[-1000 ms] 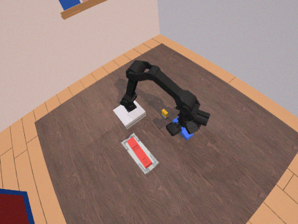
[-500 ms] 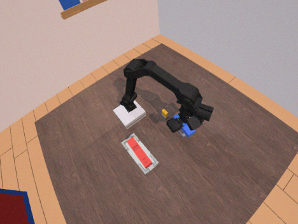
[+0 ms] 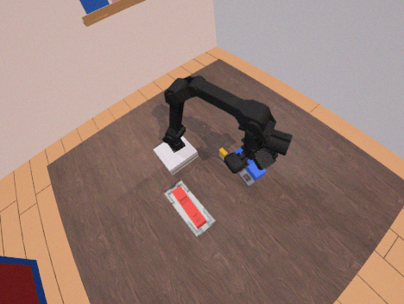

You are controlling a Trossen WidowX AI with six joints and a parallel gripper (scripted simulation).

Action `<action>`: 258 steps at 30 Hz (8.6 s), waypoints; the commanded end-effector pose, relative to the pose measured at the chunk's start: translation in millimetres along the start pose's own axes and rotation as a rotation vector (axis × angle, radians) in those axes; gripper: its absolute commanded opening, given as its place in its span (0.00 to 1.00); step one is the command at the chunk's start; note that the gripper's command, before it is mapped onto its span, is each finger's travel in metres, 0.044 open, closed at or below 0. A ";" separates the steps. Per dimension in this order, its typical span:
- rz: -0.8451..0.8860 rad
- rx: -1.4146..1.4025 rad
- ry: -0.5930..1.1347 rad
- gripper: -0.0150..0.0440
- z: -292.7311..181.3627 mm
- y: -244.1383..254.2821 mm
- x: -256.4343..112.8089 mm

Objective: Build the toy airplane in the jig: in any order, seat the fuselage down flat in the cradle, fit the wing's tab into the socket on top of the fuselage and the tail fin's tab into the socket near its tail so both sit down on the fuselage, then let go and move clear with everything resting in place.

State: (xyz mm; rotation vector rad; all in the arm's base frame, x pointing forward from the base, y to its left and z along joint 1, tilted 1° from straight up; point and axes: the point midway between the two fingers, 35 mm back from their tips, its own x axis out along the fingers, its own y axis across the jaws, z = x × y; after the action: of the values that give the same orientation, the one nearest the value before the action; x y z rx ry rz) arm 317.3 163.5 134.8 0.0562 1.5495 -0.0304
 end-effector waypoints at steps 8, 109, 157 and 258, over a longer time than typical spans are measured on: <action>0.003 0.070 -0.005 0.25 3.0 -14.8 -8.9; -0.020 1.462 -0.018 0.58 -46.4 -276.0 34.9; -0.016 1.458 -0.018 0.48 -45.8 -277.2 73.1; 0.000 -0.110 0.007 1.00 -131.5 -33.0 -5.3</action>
State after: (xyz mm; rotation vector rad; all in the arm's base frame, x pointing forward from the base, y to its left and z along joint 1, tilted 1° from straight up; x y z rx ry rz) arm 210.0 112.8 138.0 -0.0542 1.5437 0.0640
